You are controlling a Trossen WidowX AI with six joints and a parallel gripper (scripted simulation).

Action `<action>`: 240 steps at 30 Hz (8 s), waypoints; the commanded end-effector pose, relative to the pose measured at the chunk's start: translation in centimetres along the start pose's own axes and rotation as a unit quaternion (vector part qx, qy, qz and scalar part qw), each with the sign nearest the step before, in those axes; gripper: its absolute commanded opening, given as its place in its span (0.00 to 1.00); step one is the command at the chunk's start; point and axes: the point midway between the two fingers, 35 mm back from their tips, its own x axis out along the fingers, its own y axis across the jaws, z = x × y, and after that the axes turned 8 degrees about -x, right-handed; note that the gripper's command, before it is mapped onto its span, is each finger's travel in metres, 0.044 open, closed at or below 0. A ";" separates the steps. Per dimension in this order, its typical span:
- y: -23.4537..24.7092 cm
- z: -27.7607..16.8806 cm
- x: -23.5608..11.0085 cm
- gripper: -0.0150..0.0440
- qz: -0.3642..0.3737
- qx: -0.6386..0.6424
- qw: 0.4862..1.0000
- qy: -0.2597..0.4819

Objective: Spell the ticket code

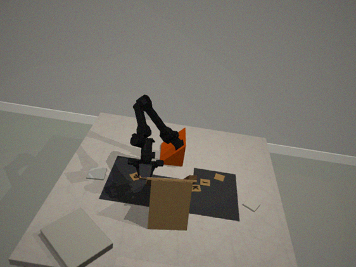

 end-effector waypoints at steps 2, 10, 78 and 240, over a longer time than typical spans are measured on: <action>0.3 0.0 0.1 0.25 0.000 0.002 1.000 0.001; 0.7 0.1 0.1 0.25 0.000 0.002 1.000 0.001; 4.4 0.6 0.1 0.25 0.001 0.003 1.000 0.001; 10.8 1.4 -4.0 0.75 0.003 0.003 1.000 0.002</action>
